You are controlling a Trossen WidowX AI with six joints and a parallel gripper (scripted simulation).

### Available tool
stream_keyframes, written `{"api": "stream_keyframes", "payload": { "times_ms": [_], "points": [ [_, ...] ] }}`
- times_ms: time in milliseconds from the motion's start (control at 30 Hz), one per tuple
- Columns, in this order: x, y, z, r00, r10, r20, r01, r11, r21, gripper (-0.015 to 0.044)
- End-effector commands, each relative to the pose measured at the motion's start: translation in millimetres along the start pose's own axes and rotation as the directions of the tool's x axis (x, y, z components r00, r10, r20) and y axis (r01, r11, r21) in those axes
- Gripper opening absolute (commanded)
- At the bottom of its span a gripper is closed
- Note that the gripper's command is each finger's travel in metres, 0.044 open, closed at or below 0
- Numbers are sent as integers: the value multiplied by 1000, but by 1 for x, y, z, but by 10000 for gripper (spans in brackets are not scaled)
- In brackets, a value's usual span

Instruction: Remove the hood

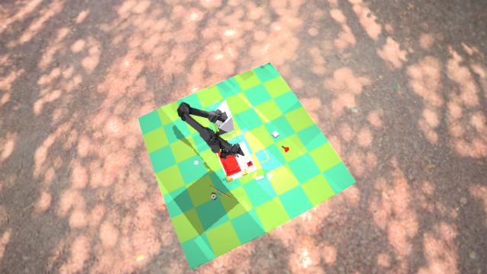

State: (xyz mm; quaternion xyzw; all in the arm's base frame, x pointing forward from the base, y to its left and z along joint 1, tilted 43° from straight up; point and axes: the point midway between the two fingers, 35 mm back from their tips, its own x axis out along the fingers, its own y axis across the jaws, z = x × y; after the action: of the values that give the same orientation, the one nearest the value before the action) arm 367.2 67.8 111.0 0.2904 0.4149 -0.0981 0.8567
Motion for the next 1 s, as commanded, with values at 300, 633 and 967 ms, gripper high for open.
{"api": "stream_keyframes", "payload": {
  "times_ms": [300,633,967],
  "points": [
    [26,-128,22,663,-748,22,592,506,-627,440],
    [20,-153,25,518,-854,54,567,296,-769,440],
    [23,-157,25,518,-853,53,566,296,-769,440]
  ]
}}
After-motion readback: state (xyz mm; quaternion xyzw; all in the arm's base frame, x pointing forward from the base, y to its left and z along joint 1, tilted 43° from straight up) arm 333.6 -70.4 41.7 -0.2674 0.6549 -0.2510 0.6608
